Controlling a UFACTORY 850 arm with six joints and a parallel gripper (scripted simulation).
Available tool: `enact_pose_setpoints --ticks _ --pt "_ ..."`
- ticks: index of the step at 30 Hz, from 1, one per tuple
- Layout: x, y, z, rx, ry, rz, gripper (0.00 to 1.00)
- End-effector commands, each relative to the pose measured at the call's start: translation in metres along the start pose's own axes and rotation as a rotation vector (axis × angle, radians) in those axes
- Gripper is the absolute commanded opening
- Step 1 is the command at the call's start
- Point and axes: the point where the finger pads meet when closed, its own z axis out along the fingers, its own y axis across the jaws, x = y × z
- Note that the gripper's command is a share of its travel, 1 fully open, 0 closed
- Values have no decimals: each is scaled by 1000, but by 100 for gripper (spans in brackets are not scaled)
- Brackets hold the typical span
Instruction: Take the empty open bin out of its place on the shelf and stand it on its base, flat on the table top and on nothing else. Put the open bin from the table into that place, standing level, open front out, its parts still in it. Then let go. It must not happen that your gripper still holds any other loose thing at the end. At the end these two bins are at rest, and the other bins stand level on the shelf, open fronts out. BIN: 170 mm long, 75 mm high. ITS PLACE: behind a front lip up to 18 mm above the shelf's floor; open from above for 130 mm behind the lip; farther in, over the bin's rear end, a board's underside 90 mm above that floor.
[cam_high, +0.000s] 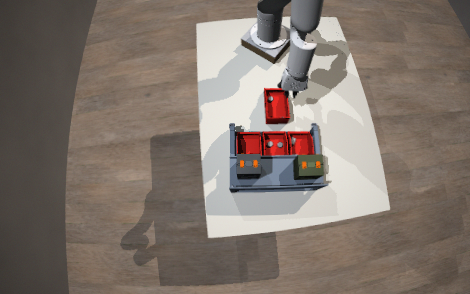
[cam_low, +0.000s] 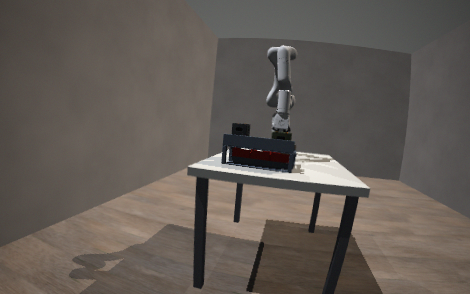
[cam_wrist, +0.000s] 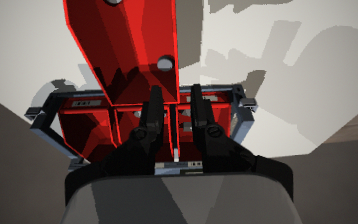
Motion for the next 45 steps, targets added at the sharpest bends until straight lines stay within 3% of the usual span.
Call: enact_pose_setpoints --ticks 1,9,10,35,45 --pt "-2 0 -8 -2 114 -3 26" --pt "-2 0 -10 -2 114 -3 26" --pt "-2 0 -10 -2 114 -3 0" --pt "-3 -1 -10 -2 114 -11 0" --pt "-27 -20 -4 -13 114 -242 0"
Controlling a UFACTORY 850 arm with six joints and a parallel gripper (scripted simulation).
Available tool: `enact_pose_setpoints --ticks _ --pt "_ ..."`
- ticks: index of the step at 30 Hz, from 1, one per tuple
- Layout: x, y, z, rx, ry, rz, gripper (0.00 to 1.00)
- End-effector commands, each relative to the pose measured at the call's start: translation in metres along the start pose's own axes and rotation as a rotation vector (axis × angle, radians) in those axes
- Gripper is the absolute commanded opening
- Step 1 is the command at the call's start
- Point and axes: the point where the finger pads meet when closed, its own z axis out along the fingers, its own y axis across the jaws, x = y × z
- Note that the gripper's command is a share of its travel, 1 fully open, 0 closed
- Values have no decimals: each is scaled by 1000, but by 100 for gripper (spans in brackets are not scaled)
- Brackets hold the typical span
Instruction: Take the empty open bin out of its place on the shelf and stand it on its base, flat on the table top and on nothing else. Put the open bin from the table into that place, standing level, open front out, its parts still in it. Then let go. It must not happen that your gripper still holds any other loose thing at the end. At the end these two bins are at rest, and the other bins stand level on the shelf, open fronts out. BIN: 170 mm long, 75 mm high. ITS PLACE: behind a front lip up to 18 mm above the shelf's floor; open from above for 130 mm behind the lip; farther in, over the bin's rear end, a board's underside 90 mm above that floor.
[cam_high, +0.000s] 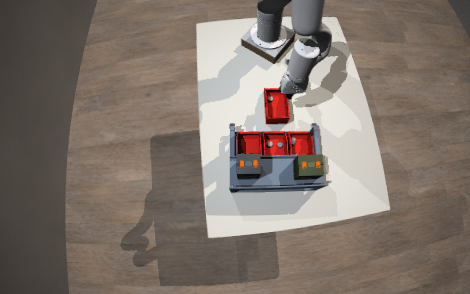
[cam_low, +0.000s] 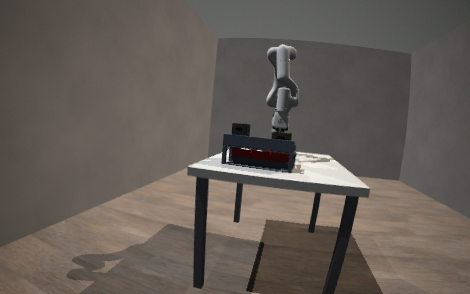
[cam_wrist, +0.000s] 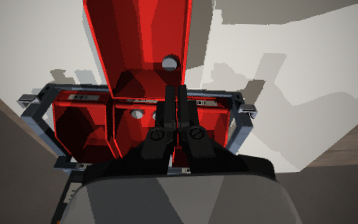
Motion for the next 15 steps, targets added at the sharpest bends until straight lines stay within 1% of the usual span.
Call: enact_pose_setpoints --ticks 1,2,5,8,12,13,15 --pt "-15 -14 2 -28 21 -147 0" --pt "-15 -14 2 -28 21 -147 0" --pt "-28 -28 5 -29 20 -287 0" --pt "-42 -46 9 -29 17 -444 0" --pt "-62 -74 14 -16 7 -600 0" --pt "-62 -74 14 -21 9 -639 0" --pt "-71 -89 17 -12 4 -720 0"
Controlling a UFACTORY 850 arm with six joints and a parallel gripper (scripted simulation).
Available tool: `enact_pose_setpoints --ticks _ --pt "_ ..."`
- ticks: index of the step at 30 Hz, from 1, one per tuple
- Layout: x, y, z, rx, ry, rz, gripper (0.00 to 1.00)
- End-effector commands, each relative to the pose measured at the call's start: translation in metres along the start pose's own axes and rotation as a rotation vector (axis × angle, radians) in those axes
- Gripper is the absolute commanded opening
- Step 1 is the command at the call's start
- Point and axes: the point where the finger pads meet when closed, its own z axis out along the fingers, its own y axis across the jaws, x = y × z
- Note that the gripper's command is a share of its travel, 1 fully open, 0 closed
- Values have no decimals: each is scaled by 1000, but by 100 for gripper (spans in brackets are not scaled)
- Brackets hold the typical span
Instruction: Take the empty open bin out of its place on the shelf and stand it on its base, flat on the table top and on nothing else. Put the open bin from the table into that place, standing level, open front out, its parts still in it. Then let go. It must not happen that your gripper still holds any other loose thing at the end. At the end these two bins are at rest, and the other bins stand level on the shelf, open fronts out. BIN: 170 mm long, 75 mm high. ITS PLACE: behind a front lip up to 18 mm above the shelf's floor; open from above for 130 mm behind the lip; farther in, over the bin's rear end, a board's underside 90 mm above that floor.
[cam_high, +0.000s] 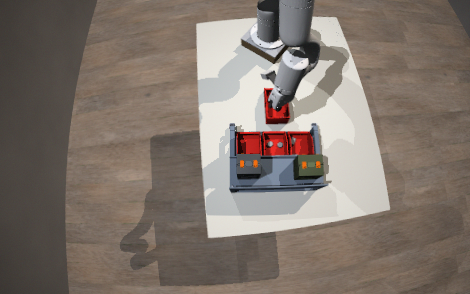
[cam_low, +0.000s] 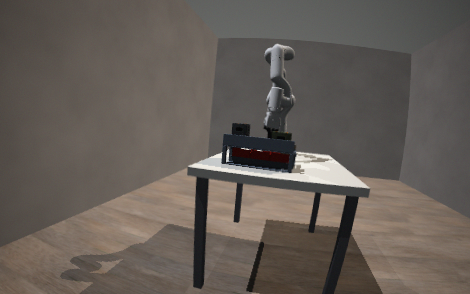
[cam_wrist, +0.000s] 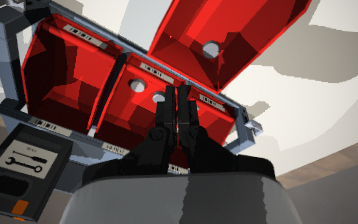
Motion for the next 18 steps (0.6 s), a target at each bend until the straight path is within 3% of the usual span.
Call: enact_pose_setpoints --ticks 1,4,5,11,18 --pt "-6 -46 12 -64 0 -271 0" --pt "-6 -55 14 -60 -2 -311 0" --pt "-5 -63 16 -67 -5 -425 0" --pt "-1 -105 26 -43 -16 -642 0" --pt "4 -131 33 -56 -25 -898 0"
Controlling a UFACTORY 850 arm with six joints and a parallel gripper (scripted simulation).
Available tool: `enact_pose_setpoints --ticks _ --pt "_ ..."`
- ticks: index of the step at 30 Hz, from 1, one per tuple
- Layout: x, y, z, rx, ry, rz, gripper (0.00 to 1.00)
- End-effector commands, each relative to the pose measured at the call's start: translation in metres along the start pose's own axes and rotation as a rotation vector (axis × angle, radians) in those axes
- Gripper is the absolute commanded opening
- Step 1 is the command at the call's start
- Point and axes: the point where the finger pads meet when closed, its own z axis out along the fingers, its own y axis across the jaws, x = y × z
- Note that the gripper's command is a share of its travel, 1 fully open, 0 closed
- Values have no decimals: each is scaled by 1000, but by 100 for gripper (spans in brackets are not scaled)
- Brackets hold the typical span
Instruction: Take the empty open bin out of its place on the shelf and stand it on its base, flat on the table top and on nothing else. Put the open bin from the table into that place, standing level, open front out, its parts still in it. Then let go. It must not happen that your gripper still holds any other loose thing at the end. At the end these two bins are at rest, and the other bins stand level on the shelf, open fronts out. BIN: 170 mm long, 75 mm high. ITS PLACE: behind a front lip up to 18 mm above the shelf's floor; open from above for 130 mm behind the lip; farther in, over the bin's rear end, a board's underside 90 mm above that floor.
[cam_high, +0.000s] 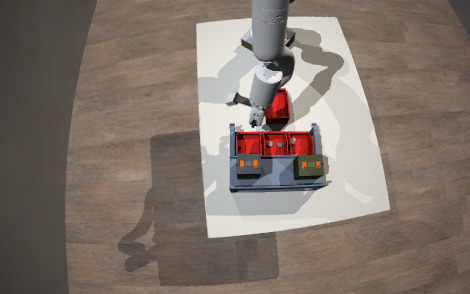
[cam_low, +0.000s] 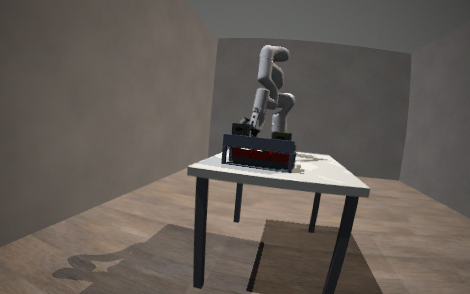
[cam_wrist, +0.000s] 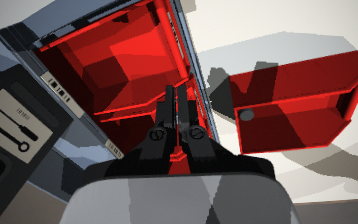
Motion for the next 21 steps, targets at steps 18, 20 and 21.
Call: enact_pose_setpoints --ticks 18,20,21 --pt "16 -17 8 -142 -86 -299 95" --pt "16 -17 8 -142 -86 -299 95" --pt "16 -17 8 -142 -86 -299 95"
